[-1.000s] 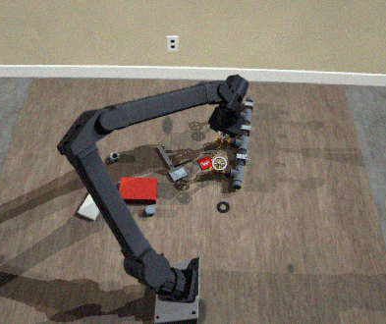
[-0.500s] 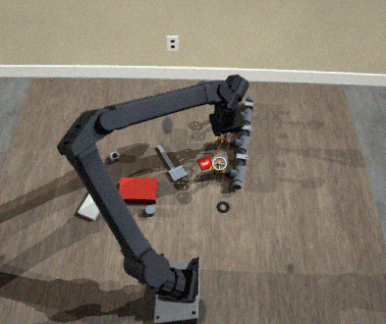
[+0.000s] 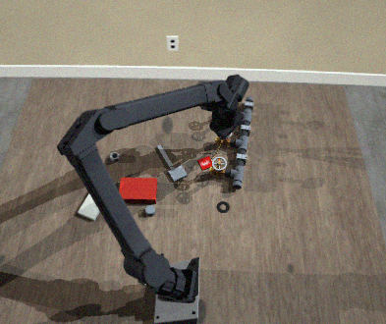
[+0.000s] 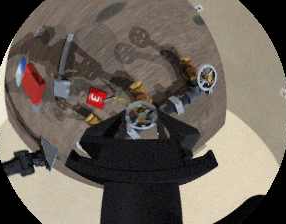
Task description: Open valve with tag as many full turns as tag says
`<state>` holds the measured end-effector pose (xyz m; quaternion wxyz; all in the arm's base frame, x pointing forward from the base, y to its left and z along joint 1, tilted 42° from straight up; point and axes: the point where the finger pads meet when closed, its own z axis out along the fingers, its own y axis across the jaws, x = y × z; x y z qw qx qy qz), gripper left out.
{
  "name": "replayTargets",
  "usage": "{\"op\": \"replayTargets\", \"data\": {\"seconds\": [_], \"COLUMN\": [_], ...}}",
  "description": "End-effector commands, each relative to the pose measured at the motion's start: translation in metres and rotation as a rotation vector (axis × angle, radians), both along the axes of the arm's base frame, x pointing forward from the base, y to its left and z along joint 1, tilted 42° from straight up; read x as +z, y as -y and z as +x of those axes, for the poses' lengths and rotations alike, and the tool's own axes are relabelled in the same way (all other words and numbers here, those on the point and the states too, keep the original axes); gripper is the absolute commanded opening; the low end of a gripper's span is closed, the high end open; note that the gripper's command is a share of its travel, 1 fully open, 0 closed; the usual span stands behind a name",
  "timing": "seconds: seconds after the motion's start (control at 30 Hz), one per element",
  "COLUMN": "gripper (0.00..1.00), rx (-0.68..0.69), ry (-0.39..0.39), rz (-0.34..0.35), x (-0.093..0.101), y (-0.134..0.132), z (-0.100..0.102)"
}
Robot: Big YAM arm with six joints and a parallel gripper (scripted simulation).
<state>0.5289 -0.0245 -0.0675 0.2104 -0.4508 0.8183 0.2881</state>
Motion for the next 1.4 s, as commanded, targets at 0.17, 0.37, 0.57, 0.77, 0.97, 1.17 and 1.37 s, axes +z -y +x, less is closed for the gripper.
{"op": "replayTargets", "data": {"seconds": [0.17,0.37,0.57,0.77,0.97,1.17,1.37], "gripper": [0.0,0.0,0.0,1.0,1.0,1.0,1.0], "rx": [0.433,0.449,0.452,0.452,0.452,0.452,0.451], "ry": [0.397,0.41,0.413,0.414,0.417,0.417,0.416], "rz": [-0.058,-0.059,-0.06,-0.06,-0.062,-0.062,-0.062], "x": [0.0067,0.0067,0.007,0.0074,0.0074,0.0074,0.0074], "y": [0.0034,0.0034,0.0034,0.0034,0.0036,0.0036,0.0036], "z": [0.0132,0.0131,0.0132,0.0133,0.014,0.014,0.014]}}
